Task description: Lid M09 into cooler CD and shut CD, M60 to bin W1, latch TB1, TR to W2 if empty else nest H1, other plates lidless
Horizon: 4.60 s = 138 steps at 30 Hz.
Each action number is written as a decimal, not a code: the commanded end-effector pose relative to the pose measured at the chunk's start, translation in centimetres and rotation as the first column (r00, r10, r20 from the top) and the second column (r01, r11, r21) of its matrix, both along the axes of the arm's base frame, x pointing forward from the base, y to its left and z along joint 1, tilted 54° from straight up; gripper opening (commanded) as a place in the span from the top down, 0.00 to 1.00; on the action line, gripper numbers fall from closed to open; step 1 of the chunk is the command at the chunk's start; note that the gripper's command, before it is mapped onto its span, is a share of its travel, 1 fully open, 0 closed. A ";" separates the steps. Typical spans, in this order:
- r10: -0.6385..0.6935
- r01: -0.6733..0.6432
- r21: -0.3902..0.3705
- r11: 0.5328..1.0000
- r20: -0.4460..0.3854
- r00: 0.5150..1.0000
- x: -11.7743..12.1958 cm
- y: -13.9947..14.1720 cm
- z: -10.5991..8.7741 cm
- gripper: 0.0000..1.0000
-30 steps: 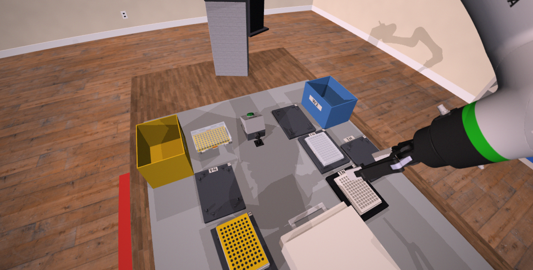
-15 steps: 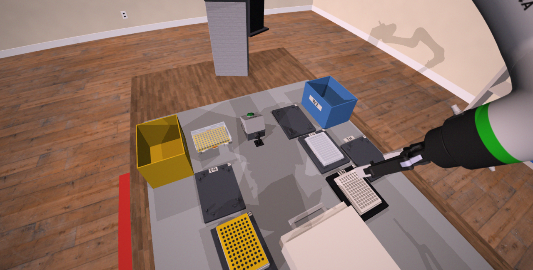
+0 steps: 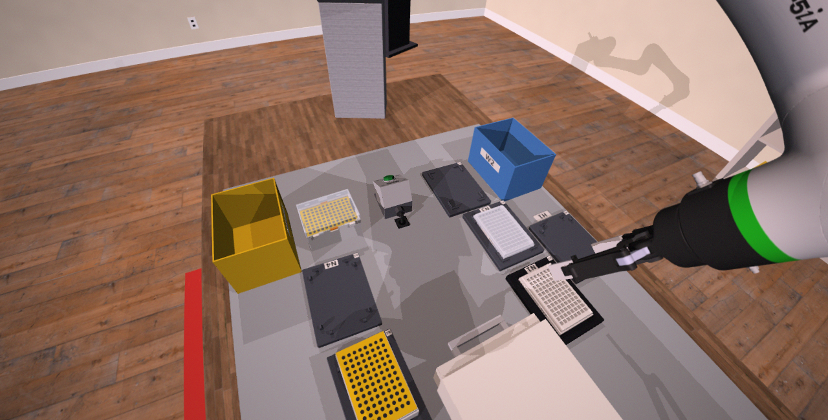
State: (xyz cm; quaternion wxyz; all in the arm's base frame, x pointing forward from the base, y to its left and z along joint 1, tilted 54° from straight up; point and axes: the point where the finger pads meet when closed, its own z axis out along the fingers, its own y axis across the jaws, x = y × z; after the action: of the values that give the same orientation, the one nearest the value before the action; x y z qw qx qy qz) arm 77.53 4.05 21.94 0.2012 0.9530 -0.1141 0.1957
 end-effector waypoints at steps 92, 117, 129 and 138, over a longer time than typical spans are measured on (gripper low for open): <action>0.000 0.000 0.000 1.000 0.000 1.000 7.0 -4.6 -6.1 0.34; 0.000 0.000 0.000 1.000 0.000 1.000 7.8 -5.1 -6.7 0.37; 0.000 0.000 0.000 1.000 0.000 1.000 7.8 -5.1 -6.7 0.42; 0.000 0.000 0.000 1.000 0.000 1.000 7.8 -5.1 -6.7 0.45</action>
State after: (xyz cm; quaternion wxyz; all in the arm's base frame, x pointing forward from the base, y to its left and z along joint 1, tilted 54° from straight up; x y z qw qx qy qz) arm 85.28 -1.05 15.24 0.2012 0.9530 -0.1140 0.1958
